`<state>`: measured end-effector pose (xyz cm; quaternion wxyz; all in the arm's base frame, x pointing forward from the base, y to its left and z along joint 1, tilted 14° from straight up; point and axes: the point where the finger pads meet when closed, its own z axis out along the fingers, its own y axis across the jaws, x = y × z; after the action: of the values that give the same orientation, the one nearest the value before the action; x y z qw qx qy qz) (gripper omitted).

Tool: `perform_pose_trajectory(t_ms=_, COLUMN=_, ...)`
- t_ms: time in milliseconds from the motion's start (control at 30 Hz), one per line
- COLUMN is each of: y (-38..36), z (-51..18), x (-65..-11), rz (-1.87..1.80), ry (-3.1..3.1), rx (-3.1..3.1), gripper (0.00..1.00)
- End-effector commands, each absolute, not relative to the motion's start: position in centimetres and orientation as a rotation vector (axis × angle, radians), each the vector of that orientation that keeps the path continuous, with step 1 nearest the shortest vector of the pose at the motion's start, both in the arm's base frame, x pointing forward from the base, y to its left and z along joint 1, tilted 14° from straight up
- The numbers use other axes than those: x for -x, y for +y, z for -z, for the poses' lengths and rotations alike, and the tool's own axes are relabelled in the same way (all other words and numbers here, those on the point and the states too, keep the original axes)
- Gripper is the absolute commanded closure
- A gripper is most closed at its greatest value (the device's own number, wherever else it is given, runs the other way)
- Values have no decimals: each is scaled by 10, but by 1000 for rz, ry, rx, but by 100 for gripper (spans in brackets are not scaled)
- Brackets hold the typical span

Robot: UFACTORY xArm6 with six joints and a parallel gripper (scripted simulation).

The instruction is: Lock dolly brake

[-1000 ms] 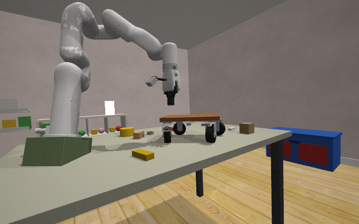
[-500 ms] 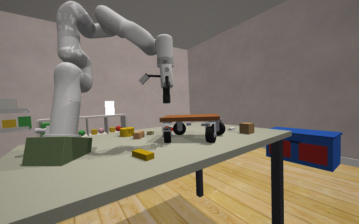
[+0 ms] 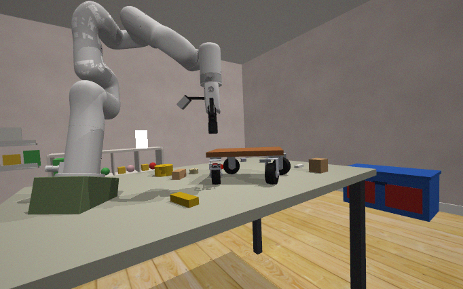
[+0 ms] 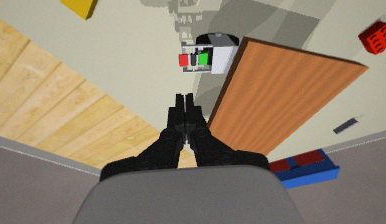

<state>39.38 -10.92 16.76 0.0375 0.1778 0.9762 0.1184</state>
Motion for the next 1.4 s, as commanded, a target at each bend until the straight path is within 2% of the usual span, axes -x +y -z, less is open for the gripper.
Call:
perform_pose_trajectory(t_ms=0, y=-104, z=-143, x=-398, rz=-361, ry=2992, rx=-548, gripper=100)
perform_pose_trajectory(t_ms=1367, y=-102, z=-135, x=-399, rz=-360, ry=2992, rx=-548, gripper=100)
